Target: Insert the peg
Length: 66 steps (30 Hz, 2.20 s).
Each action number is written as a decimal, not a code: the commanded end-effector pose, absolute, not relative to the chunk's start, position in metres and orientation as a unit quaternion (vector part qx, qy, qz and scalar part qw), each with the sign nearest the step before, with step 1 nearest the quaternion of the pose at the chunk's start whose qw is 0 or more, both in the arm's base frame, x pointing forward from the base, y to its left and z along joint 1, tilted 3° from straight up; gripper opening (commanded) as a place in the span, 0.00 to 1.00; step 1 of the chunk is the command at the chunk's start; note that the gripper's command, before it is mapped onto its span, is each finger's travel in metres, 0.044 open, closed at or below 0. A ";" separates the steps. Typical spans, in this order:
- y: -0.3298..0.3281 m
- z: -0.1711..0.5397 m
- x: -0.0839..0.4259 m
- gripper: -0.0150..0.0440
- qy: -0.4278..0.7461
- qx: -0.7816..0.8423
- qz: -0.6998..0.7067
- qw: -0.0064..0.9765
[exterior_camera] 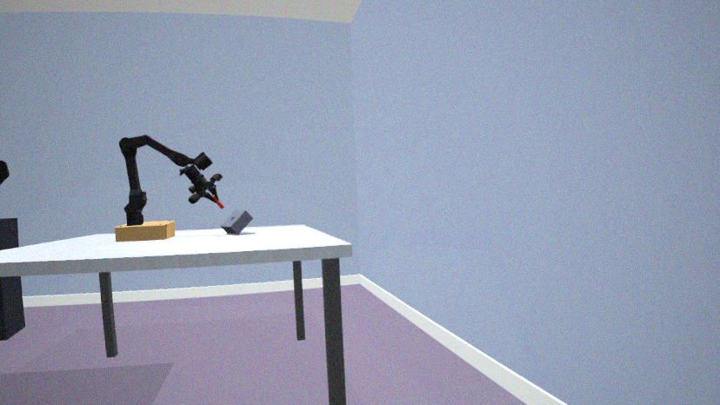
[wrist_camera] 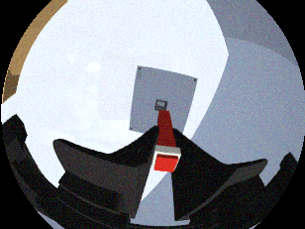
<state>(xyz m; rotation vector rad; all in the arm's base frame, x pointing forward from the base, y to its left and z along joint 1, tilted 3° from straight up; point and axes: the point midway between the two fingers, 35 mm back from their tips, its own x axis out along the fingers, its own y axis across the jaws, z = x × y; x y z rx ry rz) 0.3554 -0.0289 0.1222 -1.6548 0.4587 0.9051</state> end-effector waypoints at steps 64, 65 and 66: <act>-0.027 0.076 0.391 0.25 0.189 -0.699 0.368 0.583; -0.027 0.076 0.391 0.25 0.189 -0.699 0.368 0.583; -0.027 0.076 0.391 0.25 0.189 -0.699 0.368 0.583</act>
